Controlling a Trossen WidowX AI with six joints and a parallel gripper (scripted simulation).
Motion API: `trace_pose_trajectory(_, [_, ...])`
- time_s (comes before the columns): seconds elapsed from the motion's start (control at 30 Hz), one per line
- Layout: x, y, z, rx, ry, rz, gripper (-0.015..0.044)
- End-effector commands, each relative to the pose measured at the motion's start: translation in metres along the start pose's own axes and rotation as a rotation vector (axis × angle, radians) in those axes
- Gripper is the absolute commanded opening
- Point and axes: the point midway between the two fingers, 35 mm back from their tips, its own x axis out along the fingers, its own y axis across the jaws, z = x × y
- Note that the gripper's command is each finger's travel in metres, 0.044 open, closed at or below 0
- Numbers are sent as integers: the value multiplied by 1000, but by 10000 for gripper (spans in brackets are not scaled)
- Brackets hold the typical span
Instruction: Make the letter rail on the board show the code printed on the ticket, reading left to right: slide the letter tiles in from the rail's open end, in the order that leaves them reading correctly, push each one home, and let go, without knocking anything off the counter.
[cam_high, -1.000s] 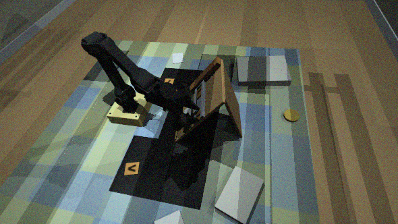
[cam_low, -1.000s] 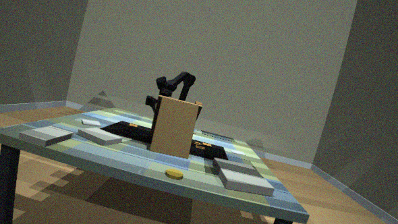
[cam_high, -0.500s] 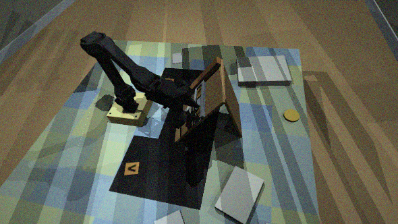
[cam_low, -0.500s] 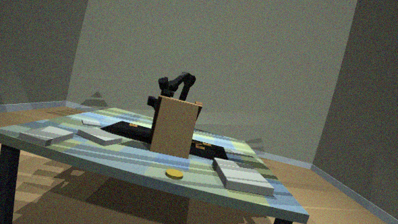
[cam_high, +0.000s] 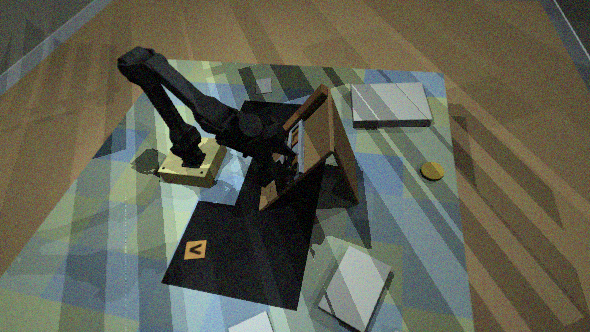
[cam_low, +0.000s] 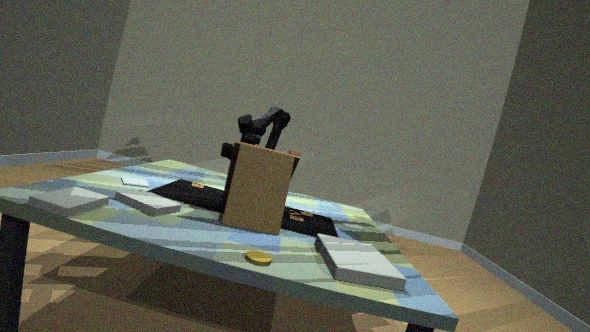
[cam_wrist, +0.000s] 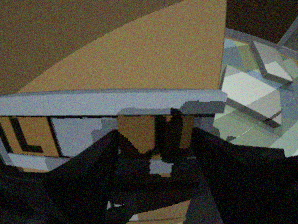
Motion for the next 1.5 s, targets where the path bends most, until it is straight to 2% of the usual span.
trace_pose_trajectory(0.0, [0, 2, 1, 4, -3, -5, 0])
trace_pose_trajectory(1.47, [0, 30, 1, 6, -3, -4, 0])
